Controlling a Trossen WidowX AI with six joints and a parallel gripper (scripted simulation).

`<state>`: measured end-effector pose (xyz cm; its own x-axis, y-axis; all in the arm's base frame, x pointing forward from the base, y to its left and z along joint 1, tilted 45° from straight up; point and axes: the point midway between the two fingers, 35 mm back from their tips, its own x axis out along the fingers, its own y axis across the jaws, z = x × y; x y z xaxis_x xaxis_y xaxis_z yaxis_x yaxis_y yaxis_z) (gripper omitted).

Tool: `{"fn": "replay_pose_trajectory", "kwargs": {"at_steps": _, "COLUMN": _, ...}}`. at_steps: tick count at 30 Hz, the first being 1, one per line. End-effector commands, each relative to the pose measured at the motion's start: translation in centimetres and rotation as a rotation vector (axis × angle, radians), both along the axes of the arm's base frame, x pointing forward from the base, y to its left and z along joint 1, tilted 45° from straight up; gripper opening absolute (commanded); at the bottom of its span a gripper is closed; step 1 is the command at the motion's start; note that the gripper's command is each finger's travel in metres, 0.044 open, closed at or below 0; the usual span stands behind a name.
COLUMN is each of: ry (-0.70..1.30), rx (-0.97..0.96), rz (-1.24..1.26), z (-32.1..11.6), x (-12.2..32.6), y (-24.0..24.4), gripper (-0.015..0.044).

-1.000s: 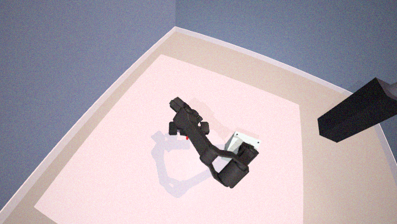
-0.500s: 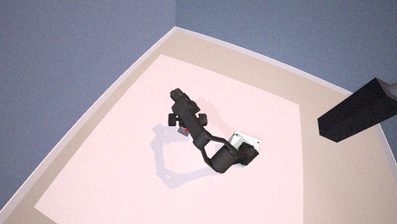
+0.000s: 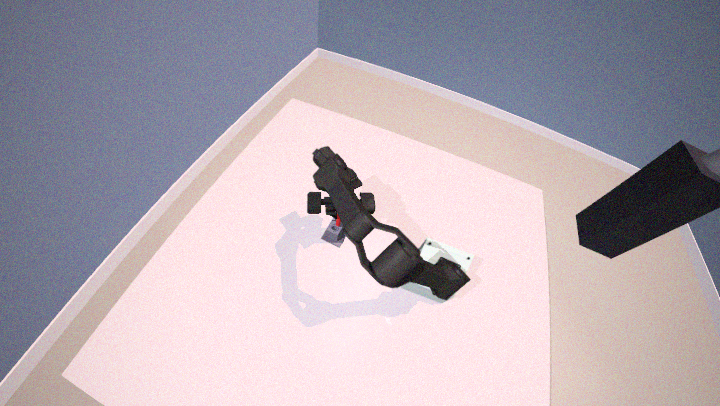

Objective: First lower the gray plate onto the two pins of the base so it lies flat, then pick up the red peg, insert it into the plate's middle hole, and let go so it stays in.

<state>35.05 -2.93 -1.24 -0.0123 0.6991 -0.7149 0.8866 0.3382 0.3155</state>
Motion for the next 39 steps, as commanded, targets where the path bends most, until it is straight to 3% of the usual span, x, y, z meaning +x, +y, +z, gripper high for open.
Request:
{"fn": "replay_pose_trajectory", "kwargs": {"at_steps": 1, "ry": 0.002, "rx": -0.001, "rz": 0.006, "z": -1.30, "x": 0.46, "y": -0.86, "gripper": 0.0000}}
{"fn": "replay_pose_trajectory", "kwargs": {"at_steps": 39, "ry": 0.002, "rx": 0.000, "rz": 0.005, "z": -1.98, "x": 0.53, "y": -1.44, "gripper": 0.0000}}
